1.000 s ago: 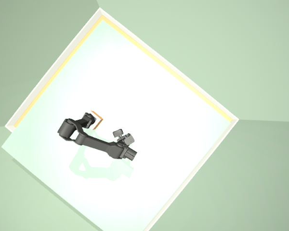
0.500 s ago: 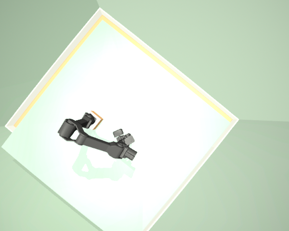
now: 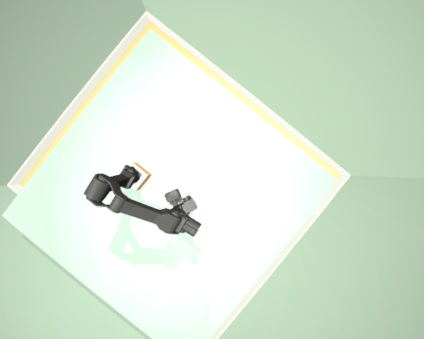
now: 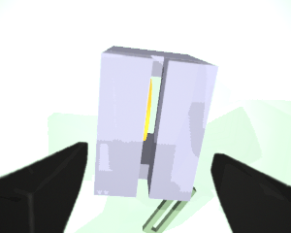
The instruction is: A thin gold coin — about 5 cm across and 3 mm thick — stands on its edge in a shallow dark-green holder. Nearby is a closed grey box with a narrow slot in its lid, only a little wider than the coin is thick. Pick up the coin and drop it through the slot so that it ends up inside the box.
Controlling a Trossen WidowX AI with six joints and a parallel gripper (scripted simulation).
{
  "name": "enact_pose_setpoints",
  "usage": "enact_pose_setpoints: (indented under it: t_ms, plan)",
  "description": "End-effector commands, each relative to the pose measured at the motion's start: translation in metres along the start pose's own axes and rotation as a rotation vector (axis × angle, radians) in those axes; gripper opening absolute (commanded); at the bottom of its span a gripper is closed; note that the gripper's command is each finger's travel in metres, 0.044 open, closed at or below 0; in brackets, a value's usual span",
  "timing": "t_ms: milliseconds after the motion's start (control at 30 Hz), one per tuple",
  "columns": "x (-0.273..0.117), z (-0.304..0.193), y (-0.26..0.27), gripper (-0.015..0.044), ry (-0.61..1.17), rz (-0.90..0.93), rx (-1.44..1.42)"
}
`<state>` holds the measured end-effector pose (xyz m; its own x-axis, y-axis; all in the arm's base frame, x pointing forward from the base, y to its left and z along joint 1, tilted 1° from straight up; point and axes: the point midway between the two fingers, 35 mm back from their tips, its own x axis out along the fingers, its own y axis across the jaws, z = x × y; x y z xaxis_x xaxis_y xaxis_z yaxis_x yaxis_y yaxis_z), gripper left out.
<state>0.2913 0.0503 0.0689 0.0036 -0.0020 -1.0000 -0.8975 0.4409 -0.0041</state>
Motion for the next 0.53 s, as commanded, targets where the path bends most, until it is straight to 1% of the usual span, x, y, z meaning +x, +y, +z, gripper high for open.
enact_pose_setpoints:
  t_ms: [0,67,100,167,500]
  plan:
    - [-0.01,0.001,-0.001,0.0371,-0.005,-0.008,0.0]
    - [-0.029,0.0,0.0,0.0423,-0.003,-0.004,0.0]
    - [-0.041,-0.001,0.001,0.044,-0.001,-0.002,0.0]
    - [-0.051,-0.002,0.003,0.044,0.0,0.0,0.0]
    - [-0.051,-0.002,0.003,0.044,0.0,0.0,0.0]
